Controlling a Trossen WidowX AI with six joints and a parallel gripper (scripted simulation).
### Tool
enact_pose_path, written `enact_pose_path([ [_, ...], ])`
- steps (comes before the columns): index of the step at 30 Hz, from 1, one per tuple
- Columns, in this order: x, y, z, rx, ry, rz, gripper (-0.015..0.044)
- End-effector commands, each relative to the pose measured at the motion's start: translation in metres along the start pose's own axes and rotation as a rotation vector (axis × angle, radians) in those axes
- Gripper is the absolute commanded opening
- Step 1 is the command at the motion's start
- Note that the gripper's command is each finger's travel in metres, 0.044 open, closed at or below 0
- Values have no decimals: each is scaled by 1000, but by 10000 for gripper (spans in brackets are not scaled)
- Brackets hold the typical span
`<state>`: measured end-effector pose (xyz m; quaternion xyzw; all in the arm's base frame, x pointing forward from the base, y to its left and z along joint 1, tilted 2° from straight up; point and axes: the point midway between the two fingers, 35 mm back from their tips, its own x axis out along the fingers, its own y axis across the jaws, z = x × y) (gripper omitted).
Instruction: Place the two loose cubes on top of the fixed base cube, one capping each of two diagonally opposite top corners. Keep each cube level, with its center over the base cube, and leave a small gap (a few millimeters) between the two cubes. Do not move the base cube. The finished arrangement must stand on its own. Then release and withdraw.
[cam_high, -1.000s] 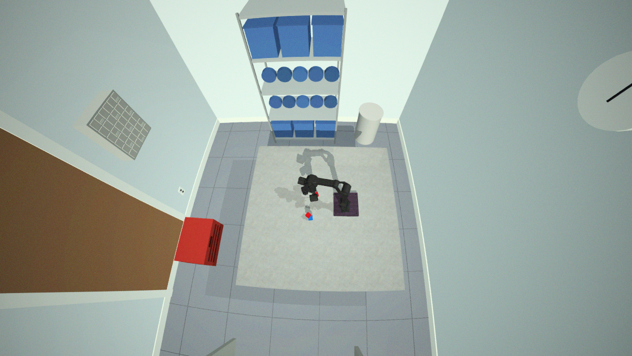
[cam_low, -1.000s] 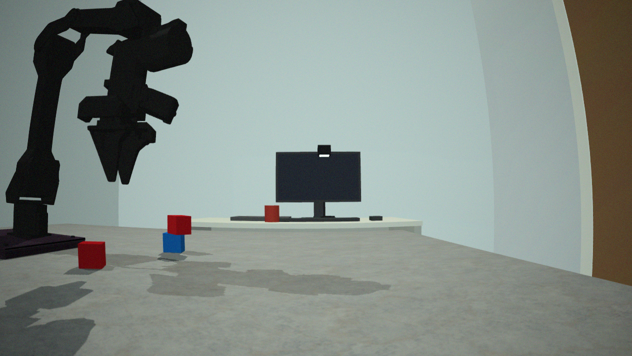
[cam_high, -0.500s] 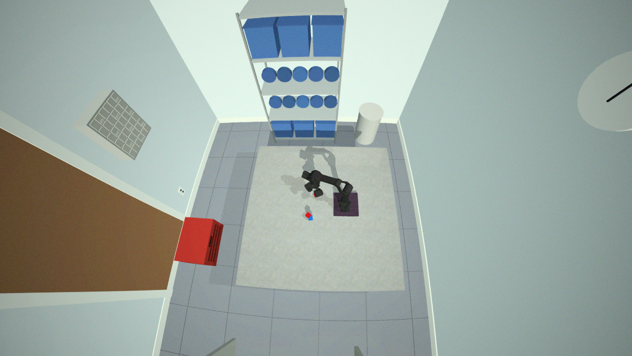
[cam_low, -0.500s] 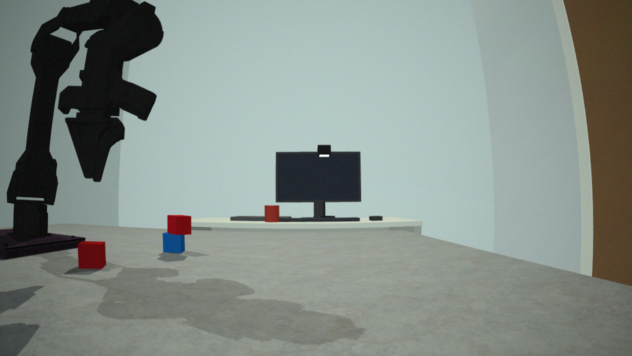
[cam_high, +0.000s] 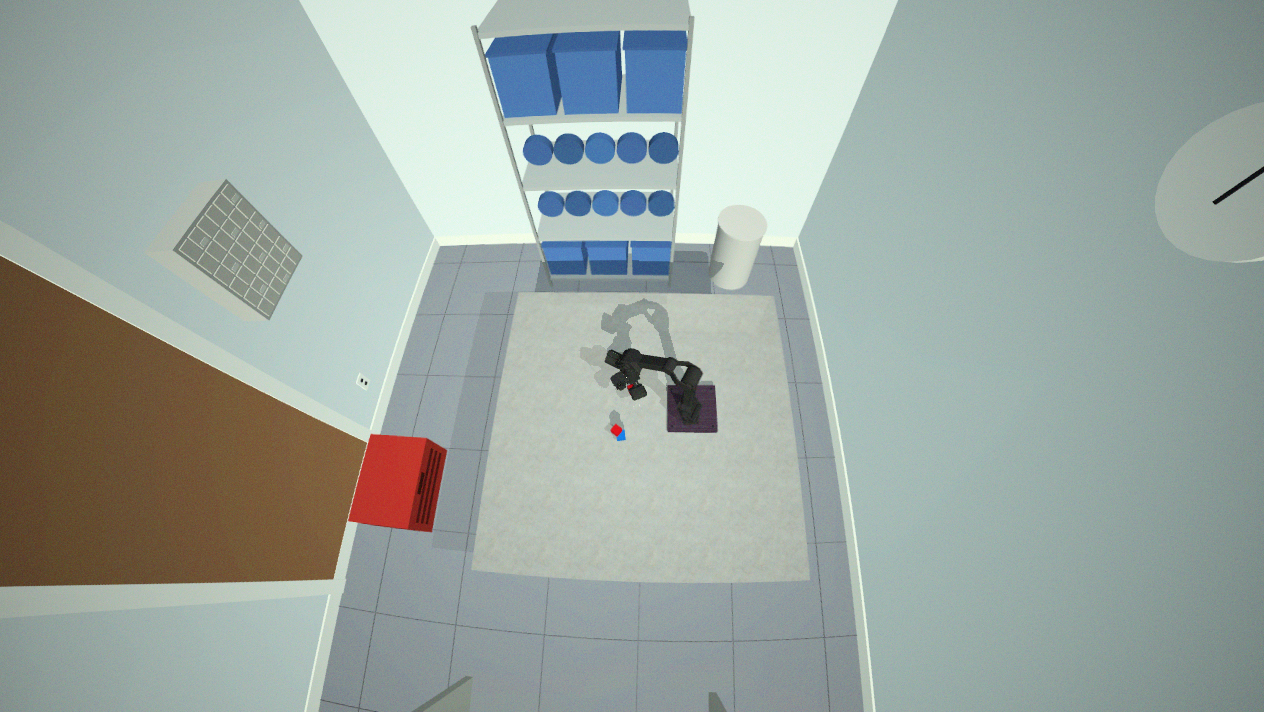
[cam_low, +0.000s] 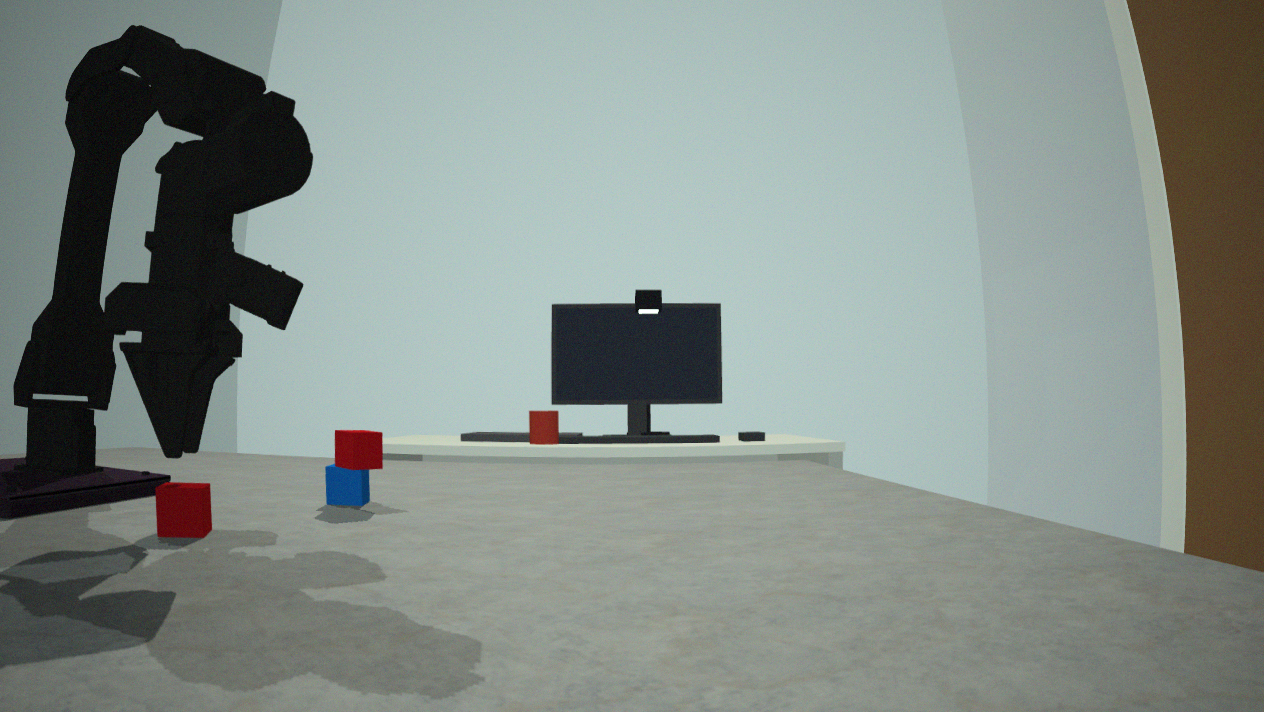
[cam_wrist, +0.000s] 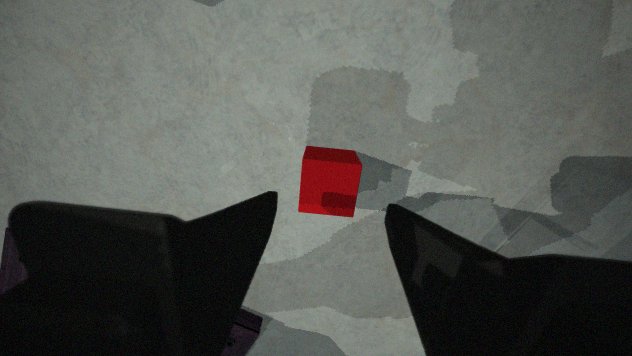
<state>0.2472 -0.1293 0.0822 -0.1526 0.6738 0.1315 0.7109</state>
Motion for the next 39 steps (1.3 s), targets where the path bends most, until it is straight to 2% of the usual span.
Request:
enact_pose_path([
  [1, 6, 1, 0, -3, -1, 4, 265],
  [22, 37, 1, 0, -3, -1, 4, 265],
  [28, 37, 1, 0, -3, -1, 4, 107],
  [39, 18, -2, 2, -3, -1, 4, 105],
])
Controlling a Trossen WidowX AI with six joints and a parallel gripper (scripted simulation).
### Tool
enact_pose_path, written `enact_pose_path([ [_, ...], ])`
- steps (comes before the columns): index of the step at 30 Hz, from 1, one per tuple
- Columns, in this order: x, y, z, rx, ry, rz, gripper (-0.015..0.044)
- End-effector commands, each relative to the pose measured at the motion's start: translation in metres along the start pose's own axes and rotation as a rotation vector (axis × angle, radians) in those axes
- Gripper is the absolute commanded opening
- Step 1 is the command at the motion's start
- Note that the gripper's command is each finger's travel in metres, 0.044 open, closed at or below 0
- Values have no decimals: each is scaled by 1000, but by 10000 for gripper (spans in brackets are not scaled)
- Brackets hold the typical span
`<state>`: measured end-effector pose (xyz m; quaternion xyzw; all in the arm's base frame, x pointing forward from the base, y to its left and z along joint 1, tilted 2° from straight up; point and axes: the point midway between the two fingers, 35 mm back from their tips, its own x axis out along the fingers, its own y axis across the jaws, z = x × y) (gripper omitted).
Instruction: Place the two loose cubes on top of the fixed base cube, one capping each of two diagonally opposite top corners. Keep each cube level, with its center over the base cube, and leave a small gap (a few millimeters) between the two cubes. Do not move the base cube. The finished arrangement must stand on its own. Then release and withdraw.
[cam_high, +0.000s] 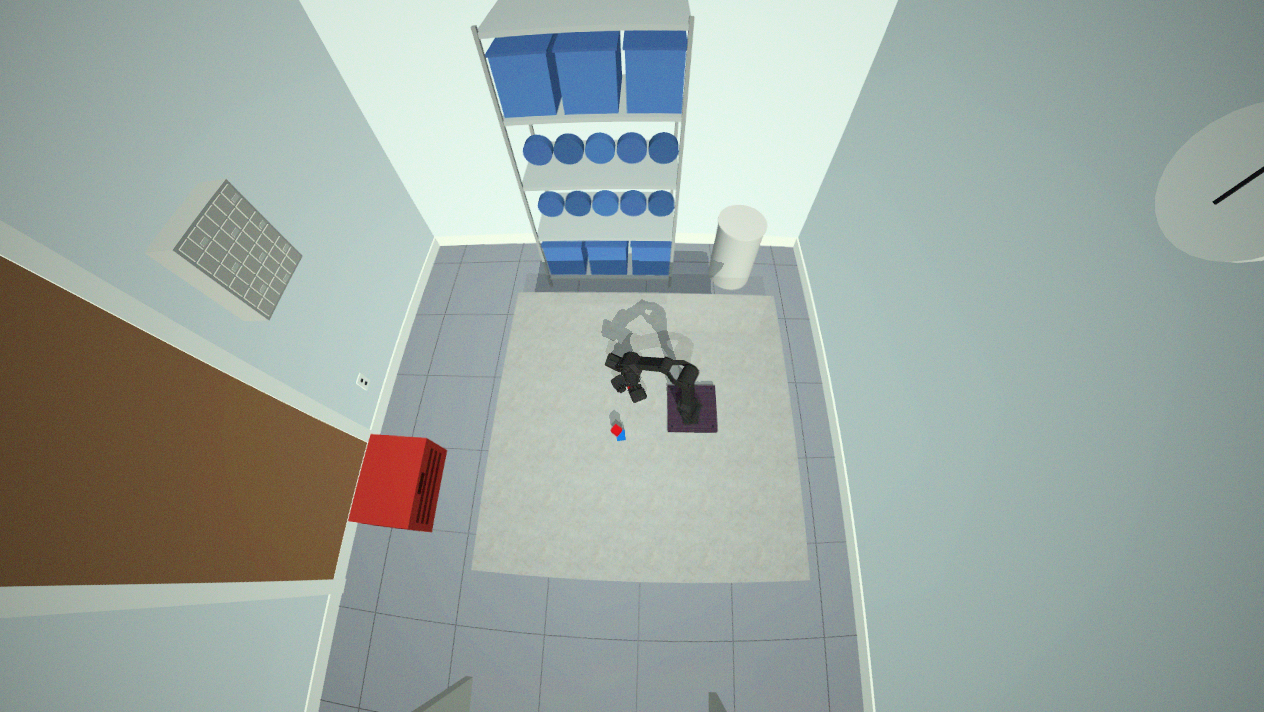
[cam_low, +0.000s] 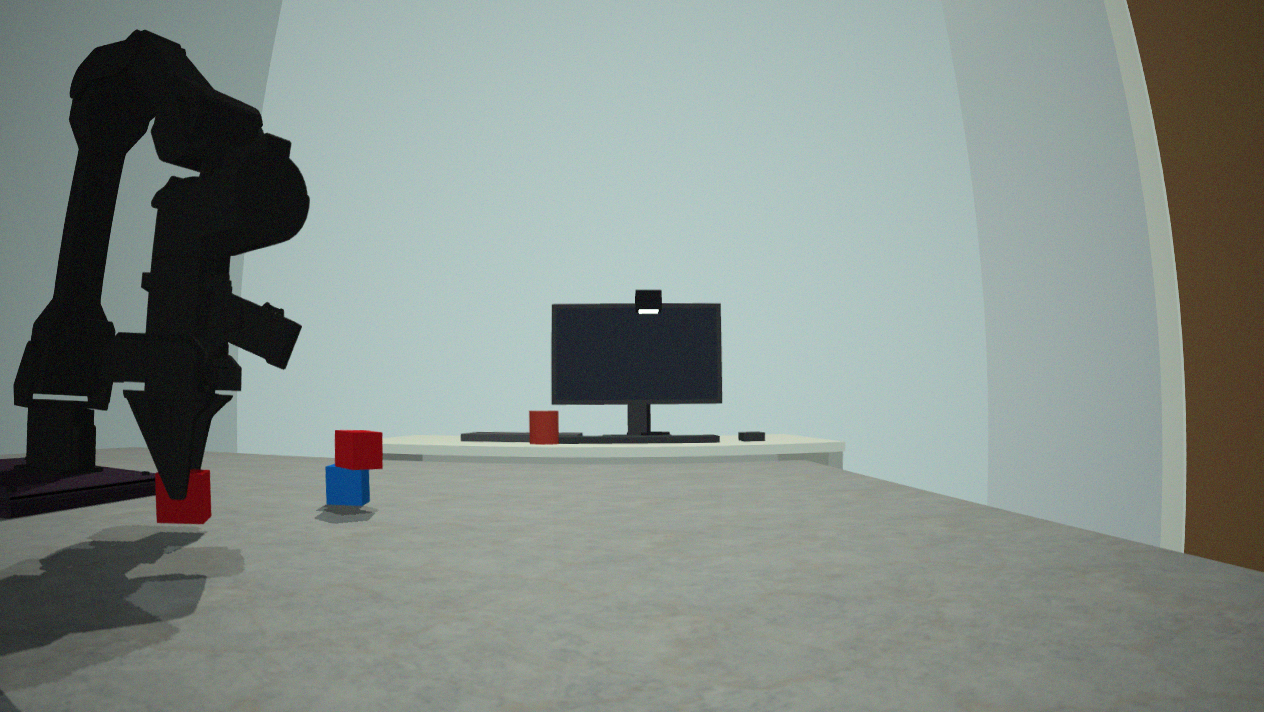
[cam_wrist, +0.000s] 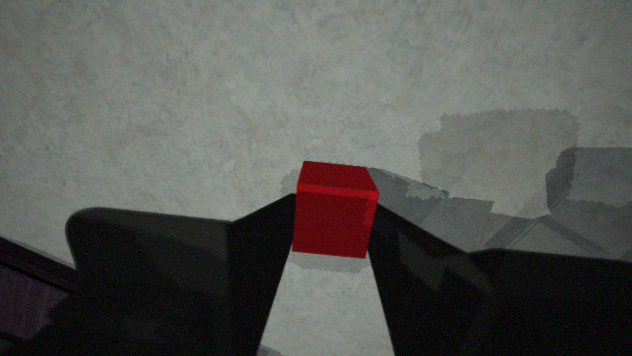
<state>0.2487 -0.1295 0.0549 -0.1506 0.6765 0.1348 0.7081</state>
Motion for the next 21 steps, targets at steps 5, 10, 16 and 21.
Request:
enact_pose_path([
  [5, -25, -3, 3, -1, -7, -5, 105],
  [10, -41, -4, 3, -1, -7, -5, 105],
  [16, -60, -4, 3, -1, -7, -5, 105],
  [21, -76, -2, 2, -1, -7, -5, 105],
])
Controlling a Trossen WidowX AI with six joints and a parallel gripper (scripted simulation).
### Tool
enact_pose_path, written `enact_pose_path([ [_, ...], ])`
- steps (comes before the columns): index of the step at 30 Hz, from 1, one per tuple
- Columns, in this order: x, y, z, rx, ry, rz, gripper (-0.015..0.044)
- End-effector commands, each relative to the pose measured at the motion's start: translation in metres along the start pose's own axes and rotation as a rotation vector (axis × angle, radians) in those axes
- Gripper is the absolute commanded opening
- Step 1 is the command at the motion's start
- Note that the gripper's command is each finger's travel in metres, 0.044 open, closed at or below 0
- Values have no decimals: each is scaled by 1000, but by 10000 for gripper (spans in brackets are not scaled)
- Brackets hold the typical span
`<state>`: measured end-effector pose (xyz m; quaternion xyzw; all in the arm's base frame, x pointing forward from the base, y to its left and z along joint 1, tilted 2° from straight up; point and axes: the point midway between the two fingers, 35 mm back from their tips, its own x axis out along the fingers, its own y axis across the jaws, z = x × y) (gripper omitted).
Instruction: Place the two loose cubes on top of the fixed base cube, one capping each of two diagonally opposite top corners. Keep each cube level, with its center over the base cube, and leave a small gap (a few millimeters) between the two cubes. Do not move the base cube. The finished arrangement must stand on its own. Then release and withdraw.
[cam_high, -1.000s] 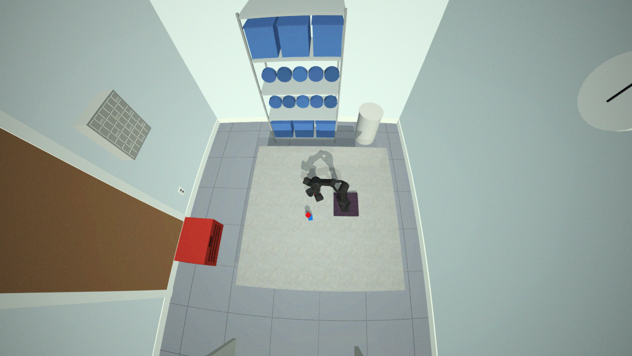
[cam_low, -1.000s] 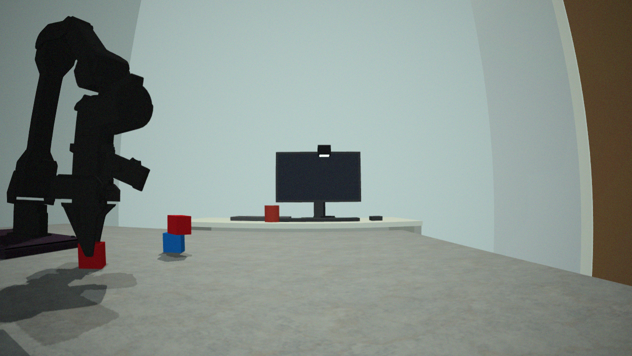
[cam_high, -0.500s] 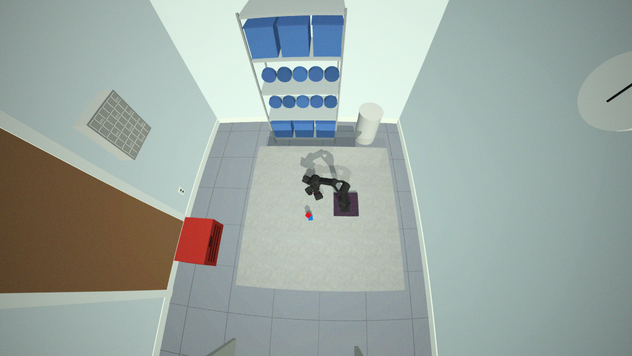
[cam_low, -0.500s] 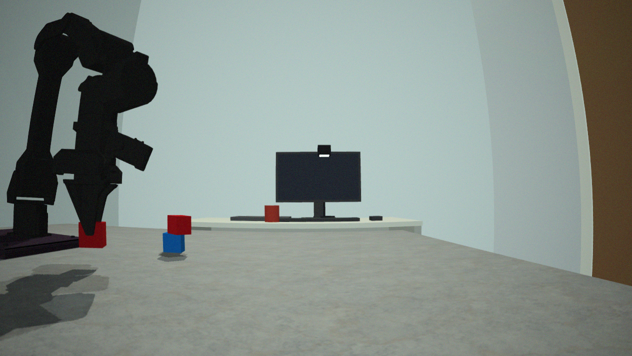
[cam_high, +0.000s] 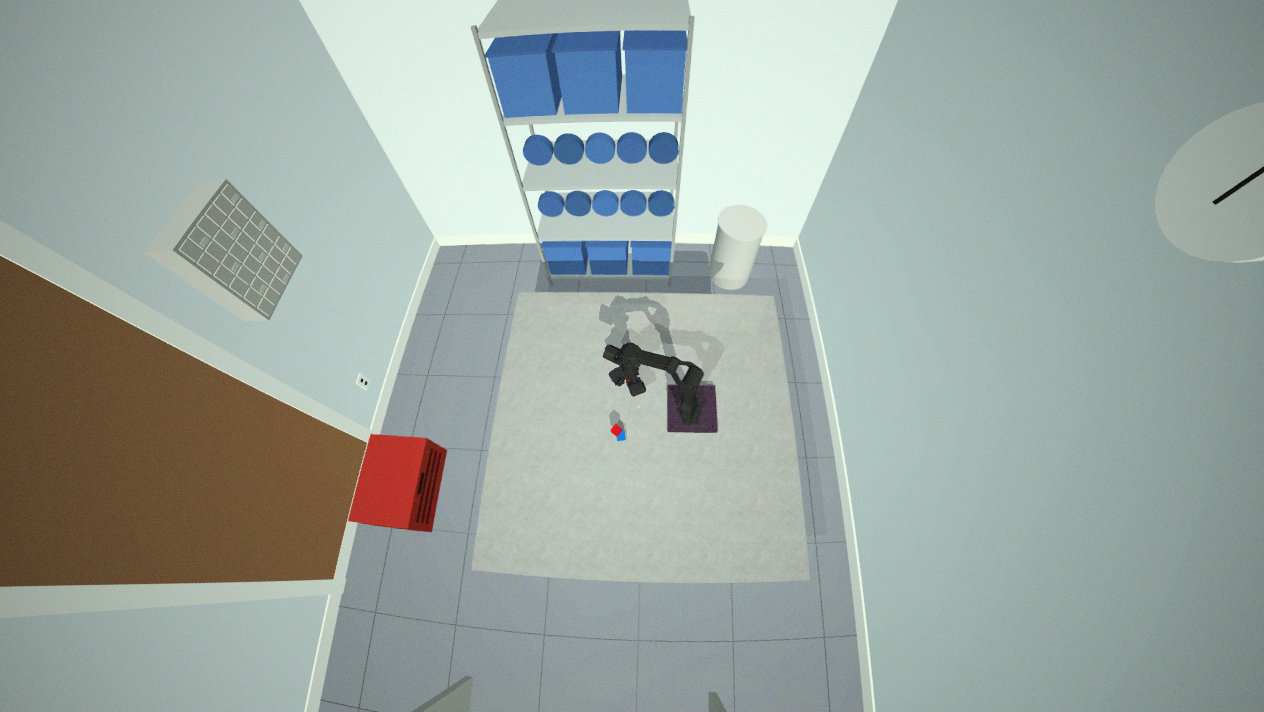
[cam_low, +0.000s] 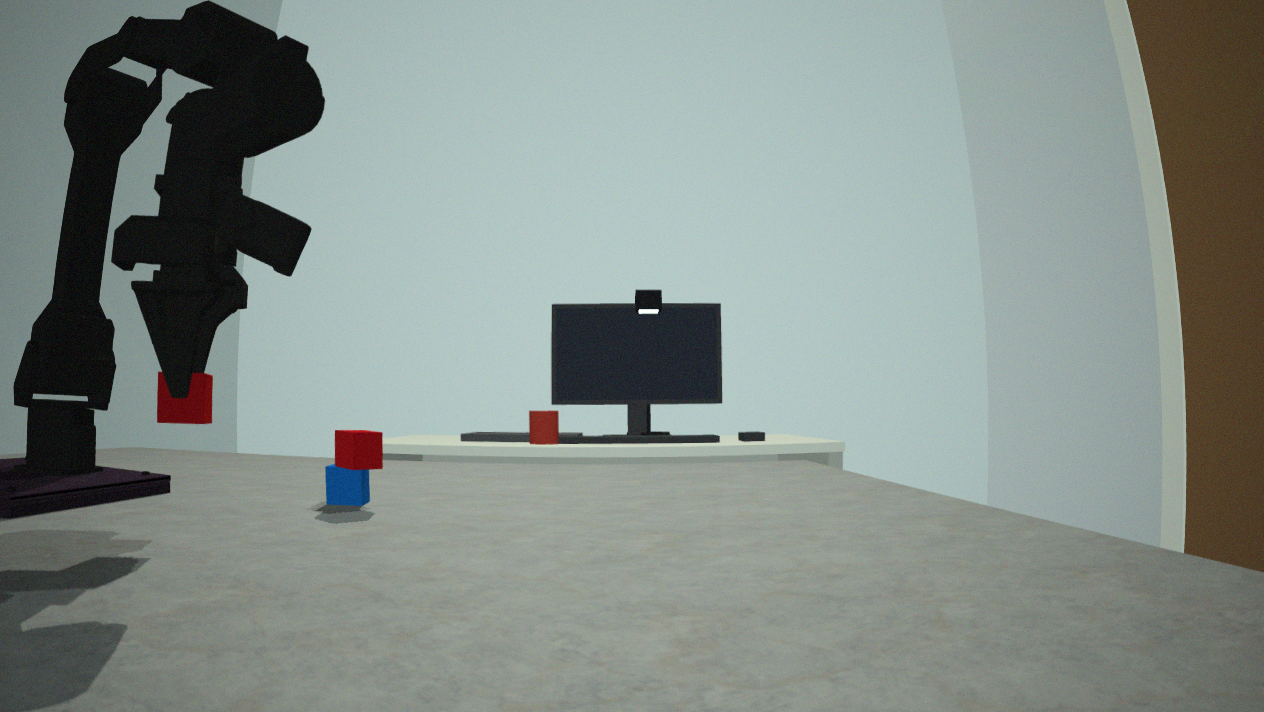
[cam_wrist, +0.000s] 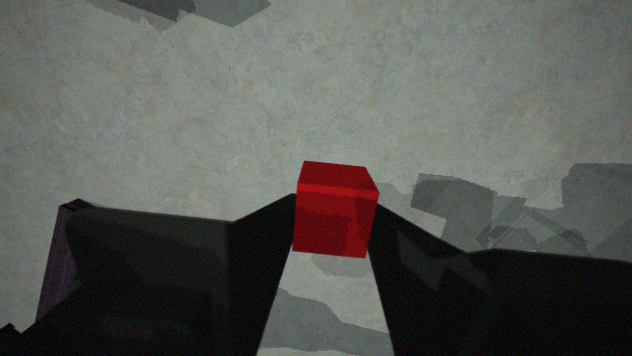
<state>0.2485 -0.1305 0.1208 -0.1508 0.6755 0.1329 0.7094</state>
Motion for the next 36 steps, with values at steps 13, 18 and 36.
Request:
enact_pose_path([
  [13, -34, 8, 4, 37, -5, -1, 105],
  [18, -33, 19, 16, 118, -5, 1, 105],
  [36, -30, 61, 56, 411, -6, 6, 105],
])
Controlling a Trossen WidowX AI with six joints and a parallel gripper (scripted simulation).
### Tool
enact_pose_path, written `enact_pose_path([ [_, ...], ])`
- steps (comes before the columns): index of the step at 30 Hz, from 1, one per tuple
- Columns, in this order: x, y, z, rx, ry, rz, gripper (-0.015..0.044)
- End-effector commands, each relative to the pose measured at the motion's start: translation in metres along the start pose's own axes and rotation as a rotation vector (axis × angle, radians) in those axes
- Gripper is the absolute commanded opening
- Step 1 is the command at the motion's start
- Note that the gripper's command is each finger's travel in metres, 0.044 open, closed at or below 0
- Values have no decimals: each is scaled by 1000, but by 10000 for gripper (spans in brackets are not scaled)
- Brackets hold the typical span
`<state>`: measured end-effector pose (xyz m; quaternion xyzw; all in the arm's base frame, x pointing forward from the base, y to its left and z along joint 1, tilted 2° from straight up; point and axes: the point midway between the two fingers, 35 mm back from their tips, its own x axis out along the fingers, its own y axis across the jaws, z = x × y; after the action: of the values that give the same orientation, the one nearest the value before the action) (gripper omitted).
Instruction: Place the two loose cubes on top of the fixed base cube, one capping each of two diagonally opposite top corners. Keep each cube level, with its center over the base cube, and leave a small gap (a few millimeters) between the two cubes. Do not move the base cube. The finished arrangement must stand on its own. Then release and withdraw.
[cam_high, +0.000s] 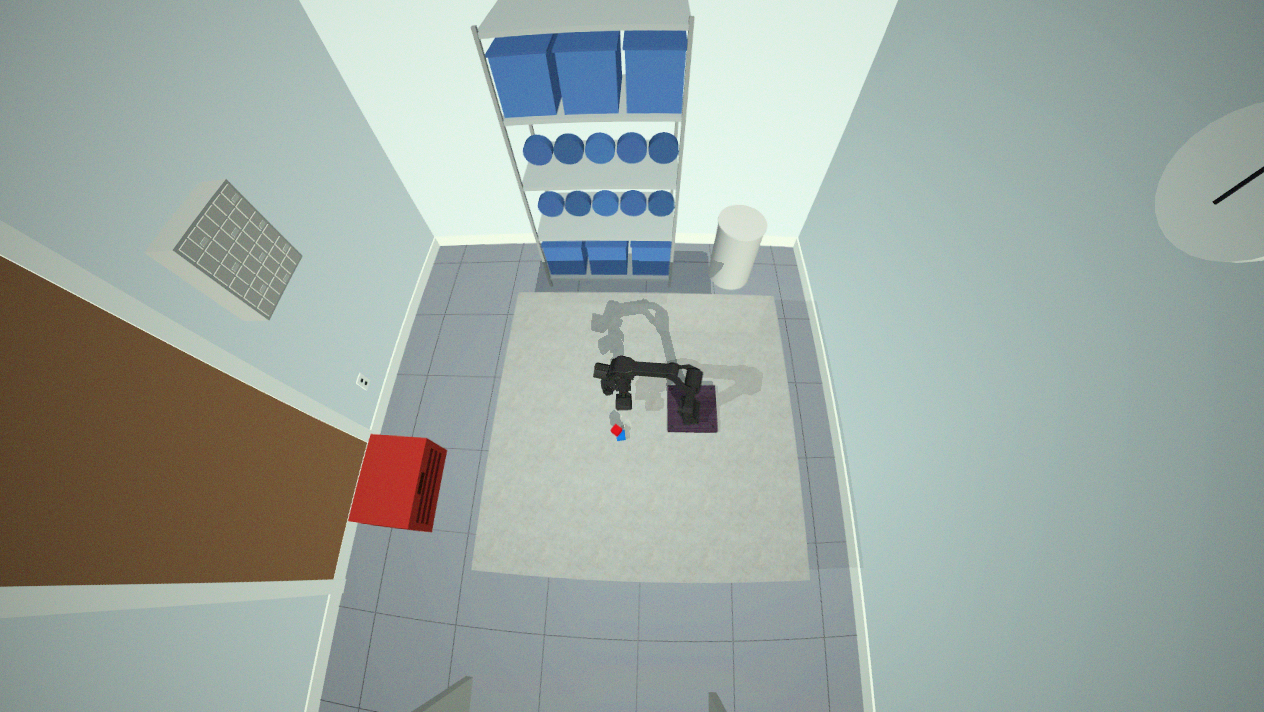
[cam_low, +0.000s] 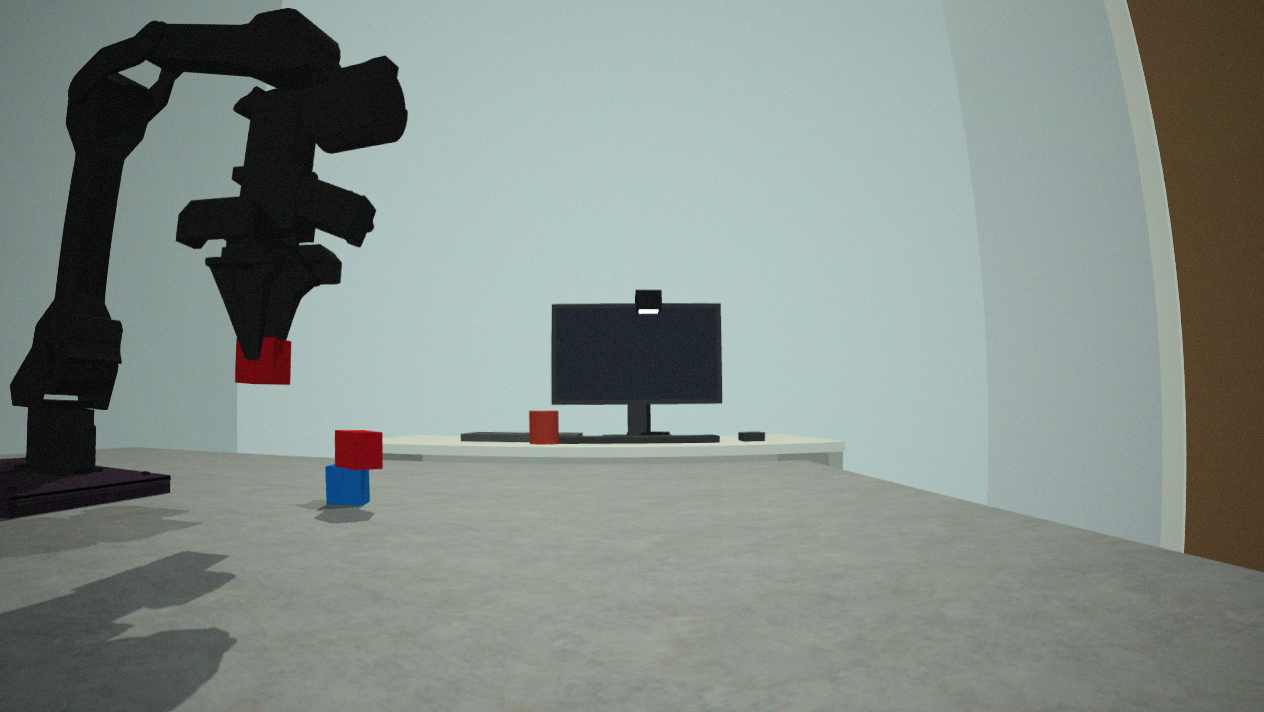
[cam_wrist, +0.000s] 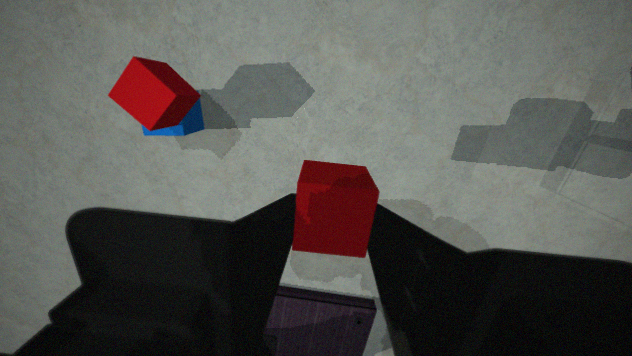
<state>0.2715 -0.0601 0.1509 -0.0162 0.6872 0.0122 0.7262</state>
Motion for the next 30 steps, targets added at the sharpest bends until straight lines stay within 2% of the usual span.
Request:
enact_pose_path([
  [1, 1, 11, 4, 63, -1, -3, 105],
  [30, 5, 105, 13, 534, -2, 5, 105],
])
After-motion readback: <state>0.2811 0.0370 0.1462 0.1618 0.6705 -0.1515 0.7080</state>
